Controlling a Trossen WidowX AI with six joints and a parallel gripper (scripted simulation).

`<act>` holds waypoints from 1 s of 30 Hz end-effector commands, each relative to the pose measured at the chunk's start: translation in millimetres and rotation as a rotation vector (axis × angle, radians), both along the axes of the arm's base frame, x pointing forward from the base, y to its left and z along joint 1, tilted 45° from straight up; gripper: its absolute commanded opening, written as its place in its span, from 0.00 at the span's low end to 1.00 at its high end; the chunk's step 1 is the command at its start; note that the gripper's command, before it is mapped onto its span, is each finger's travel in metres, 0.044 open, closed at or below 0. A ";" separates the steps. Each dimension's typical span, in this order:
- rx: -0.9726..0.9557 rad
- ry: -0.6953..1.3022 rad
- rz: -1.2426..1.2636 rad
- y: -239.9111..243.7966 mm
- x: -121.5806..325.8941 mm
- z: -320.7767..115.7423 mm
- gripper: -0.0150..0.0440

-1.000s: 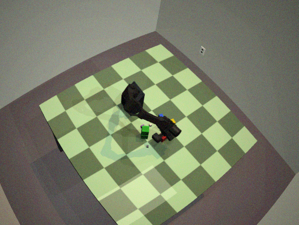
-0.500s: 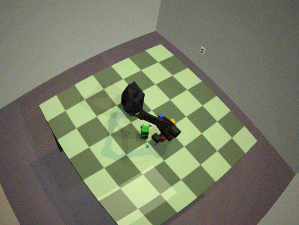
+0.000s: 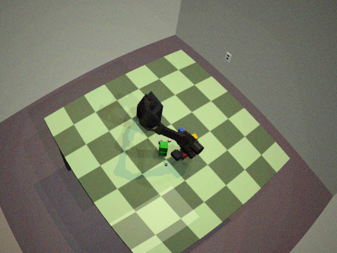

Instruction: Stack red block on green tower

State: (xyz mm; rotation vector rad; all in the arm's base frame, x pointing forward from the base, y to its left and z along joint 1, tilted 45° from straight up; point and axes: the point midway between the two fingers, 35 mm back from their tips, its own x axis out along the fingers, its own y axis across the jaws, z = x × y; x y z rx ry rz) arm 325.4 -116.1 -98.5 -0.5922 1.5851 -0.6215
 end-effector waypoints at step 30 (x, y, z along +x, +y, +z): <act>0.001 0.003 0.002 83.5 12.4 85.0 0.25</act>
